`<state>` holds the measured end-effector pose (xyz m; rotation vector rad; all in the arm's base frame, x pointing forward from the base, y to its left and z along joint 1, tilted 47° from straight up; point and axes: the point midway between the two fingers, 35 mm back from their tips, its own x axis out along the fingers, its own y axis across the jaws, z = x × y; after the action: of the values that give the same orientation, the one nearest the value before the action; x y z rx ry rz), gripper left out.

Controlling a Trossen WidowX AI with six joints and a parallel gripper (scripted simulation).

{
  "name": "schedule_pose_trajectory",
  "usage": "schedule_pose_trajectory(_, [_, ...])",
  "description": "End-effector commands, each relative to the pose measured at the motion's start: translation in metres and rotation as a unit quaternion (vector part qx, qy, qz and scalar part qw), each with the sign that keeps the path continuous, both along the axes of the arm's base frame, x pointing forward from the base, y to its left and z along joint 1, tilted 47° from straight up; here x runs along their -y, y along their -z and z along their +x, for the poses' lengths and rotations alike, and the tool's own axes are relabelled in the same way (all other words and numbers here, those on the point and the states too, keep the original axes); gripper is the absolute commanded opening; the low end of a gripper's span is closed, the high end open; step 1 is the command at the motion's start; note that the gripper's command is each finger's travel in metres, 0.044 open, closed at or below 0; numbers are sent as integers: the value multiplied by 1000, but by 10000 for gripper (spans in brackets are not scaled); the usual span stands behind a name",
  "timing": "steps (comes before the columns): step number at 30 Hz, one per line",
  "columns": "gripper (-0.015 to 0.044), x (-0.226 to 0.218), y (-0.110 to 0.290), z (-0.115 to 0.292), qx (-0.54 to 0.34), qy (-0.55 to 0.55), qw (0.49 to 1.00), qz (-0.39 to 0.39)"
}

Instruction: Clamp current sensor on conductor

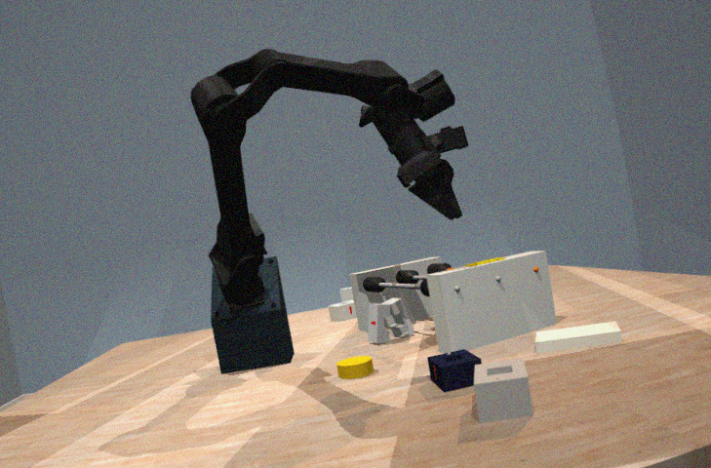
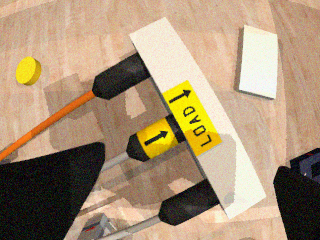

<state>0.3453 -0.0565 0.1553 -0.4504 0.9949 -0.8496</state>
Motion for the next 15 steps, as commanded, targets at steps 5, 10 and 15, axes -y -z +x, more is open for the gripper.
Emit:
schedule_pose_trajectory(5, [414,-1,2,-2,-4,-1,1000,-1])
schedule_pose_trajectory(10, [321,-30,61,-41,-111,-74,991,18])
schedule_pose_trajectory(15, [321,-49,118,-104,-234,-151,960,32])
